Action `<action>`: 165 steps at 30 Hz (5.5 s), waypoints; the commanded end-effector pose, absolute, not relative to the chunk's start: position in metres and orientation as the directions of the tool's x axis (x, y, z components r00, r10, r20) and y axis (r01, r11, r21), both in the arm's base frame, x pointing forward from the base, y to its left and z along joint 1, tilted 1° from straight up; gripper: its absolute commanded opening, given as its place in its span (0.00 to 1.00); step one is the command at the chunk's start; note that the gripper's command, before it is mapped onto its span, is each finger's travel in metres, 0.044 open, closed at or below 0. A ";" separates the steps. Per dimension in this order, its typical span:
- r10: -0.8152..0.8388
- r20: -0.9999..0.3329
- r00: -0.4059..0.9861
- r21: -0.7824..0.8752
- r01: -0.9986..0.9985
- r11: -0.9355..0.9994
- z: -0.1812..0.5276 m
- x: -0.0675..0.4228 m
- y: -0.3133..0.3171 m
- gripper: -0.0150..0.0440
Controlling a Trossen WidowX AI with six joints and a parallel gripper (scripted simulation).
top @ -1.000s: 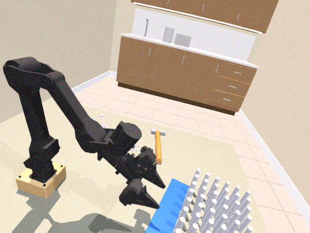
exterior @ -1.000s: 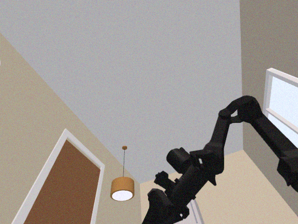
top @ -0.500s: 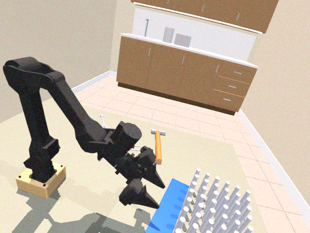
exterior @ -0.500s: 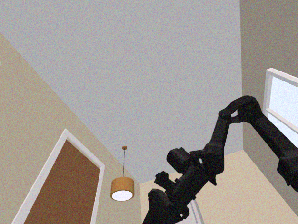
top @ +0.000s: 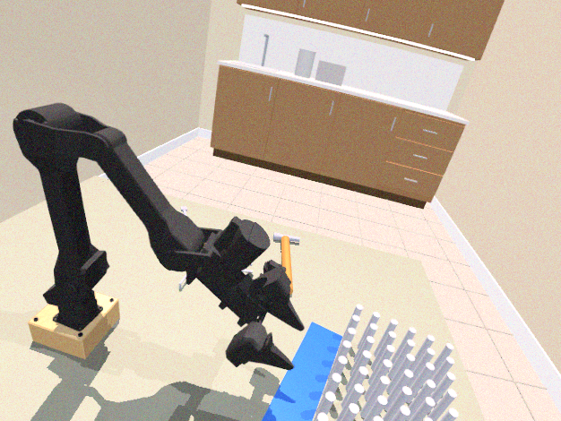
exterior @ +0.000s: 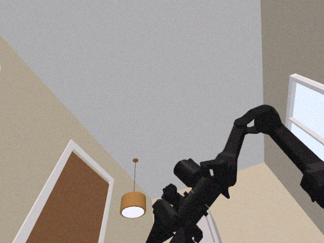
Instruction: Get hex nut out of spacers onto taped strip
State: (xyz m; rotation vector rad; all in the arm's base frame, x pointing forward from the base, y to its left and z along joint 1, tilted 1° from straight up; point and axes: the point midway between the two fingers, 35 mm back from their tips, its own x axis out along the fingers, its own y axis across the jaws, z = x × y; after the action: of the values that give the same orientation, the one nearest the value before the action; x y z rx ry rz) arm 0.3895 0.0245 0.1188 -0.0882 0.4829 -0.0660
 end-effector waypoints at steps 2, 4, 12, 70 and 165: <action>0.092 -0.591 0.801 0.238 0.064 0.969 0.107 0.399 0.109 1.00; 0.125 -0.622 0.773 0.302 0.089 0.949 0.104 0.397 0.128 1.00; 0.225 -0.729 0.647 0.474 0.240 0.847 0.091 0.381 0.200 1.00; 0.024 -1.000 0.009 0.011 0.999 0.045 0.065 0.104 0.418 1.00; 0.033 -0.969 0.247 0.248 0.968 0.039 0.019 0.097 0.420 0.33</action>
State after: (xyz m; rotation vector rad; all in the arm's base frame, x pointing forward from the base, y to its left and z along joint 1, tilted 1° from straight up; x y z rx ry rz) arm 0.0965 0.4181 0.0027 1.2960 1.0605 -0.9818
